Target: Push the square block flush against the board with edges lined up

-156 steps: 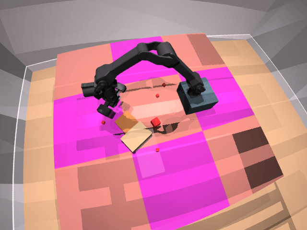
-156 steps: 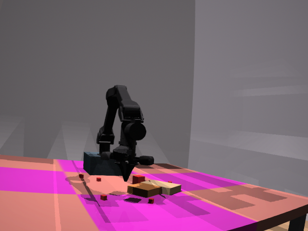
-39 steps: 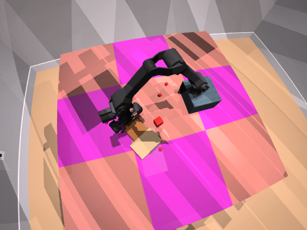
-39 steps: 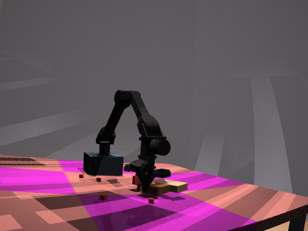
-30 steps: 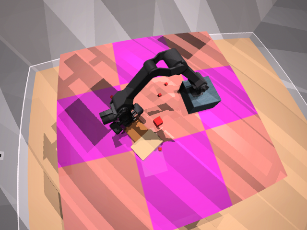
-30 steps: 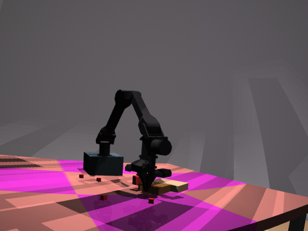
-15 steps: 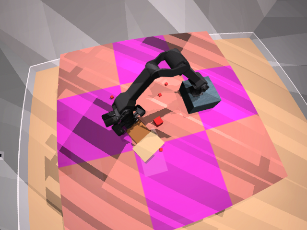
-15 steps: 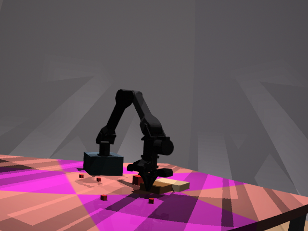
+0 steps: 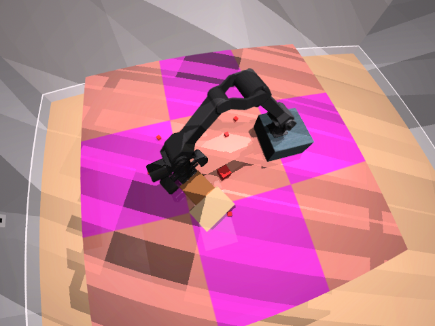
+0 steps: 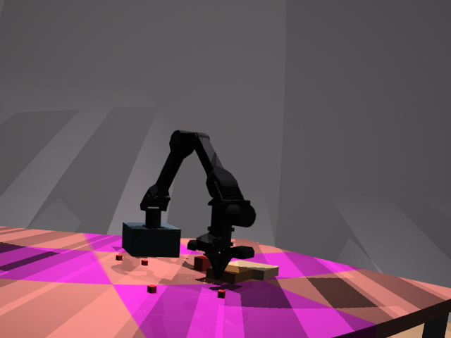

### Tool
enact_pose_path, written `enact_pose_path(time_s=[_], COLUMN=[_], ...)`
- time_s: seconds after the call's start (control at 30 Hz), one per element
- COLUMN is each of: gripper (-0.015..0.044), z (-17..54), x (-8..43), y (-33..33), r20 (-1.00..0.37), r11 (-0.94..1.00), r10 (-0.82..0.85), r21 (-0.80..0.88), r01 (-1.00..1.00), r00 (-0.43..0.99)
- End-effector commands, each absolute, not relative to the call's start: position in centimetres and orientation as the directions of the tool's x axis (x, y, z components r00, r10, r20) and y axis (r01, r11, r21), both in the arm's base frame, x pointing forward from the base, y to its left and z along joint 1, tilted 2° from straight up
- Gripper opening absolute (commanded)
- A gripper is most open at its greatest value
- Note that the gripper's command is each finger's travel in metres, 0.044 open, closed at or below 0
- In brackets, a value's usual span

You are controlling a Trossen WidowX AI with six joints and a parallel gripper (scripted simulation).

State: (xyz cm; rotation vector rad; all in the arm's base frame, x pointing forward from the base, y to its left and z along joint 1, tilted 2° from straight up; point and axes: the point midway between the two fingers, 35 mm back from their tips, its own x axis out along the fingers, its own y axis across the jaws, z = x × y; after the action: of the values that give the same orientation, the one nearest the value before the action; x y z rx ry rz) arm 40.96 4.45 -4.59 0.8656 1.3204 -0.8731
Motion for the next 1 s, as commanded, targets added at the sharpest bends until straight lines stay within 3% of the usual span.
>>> enact_pose_path(time_s=[0.0, 0.97], gripper=[0.0, 0.0], z=[-4.7, -3.6], x=[41.1, 42.9], y=[4.0, 0.5], r20=[-0.998, -0.998], r11=[0.43, 0.428], r10=[-0.035, -0.041], r21=[0.026, 0.031], r01=[0.903, 0.903], r00=[0.045, 0.053])
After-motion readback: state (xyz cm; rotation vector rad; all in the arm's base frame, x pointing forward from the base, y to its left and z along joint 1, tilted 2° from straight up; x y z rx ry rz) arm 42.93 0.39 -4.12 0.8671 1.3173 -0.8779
